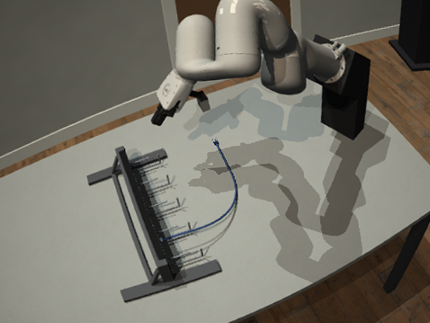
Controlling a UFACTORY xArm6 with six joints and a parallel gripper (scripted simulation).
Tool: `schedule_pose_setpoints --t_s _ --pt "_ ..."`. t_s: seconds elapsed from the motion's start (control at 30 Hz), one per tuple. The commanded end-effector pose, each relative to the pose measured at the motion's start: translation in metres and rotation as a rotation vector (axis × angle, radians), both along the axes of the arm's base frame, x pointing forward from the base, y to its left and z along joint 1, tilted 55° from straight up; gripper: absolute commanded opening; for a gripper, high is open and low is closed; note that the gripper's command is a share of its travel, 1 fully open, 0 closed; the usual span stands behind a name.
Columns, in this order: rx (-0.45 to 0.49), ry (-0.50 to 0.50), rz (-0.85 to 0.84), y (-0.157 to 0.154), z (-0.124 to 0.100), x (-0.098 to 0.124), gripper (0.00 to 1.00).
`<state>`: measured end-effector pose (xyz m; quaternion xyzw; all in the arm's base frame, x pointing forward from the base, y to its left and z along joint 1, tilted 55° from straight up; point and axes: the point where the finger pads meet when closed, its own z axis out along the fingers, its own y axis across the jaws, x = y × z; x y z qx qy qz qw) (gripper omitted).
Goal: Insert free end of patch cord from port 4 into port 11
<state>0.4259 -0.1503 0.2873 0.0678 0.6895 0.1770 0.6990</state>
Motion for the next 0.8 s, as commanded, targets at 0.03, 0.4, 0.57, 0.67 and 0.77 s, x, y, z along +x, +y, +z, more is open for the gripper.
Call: schedule_pose_setpoints --t_s 0.03,0.4,0.57,0.67,0.77 --pt "-0.001 -0.001 -0.001 0.003 0.002 0.025 0.0" --pt "-0.001 -0.001 -0.001 0.016 0.005 0.112 0.0" --pt "-0.001 -0.001 -0.001 0.018 0.006 0.123 0.0" --pt "-0.001 -0.001 -0.001 0.018 0.006 0.127 0.0" --pt "-0.001 -0.001 -0.001 0.018 0.006 0.128 0.0"
